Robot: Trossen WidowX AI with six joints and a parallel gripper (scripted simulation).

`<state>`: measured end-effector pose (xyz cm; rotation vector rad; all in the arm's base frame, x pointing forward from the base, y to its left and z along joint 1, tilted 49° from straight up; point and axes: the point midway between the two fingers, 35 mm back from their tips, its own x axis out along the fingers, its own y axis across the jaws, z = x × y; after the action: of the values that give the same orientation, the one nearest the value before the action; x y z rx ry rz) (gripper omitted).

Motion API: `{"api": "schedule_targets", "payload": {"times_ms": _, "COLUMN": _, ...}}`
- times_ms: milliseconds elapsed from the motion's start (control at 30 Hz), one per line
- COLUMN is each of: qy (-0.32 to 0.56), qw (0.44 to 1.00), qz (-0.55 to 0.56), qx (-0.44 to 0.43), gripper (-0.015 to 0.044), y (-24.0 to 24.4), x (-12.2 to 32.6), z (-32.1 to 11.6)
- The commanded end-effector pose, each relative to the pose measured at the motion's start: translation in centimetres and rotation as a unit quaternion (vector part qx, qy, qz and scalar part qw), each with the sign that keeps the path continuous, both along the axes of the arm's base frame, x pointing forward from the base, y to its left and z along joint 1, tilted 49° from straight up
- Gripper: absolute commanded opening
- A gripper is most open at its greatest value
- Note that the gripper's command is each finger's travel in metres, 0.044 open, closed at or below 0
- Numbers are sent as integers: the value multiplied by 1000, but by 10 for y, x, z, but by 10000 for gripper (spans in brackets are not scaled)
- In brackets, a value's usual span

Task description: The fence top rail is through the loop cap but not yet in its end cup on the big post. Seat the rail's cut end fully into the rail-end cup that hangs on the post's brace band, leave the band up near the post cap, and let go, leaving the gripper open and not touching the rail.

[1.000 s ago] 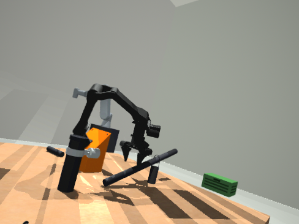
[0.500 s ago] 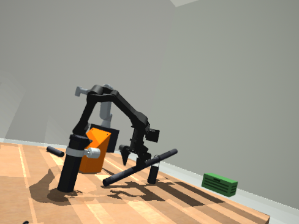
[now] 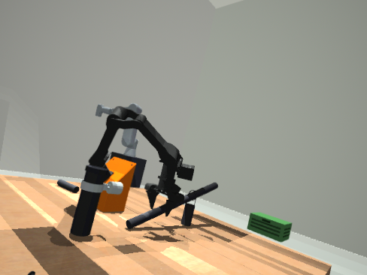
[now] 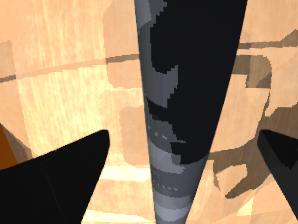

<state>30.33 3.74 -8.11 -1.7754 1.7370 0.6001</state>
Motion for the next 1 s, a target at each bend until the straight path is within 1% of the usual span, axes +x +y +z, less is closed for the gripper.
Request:
{"api": "schedule_targets", "payload": {"times_ms": 0, "qy": 4, "qw": 1000, "qz": 2, "qx": -4, "gripper": 440, "y": -7, "x": -1, "z": -6}}
{"api": "schedule_targets", "payload": {"times_ms": 433, "qy": 4, "qw": 1000, "qz": 2, "qx": -5, "gripper": 440, "y": -20, "x": -2, "z": -17}}
{"api": "schedule_targets", "payload": {"times_ms": 833, "qy": 4, "qw": 1000, "qz": 2, "qx": -5, "gripper": 125, "y": -20, "x": -1, "z": -17}}
{"api": "schedule_targets", "payload": {"times_ms": 967, "qy": 4, "qw": 1000, "qz": 2, "qx": -5, "gripper": 98, "y": -20, "x": -1, "z": -17}}
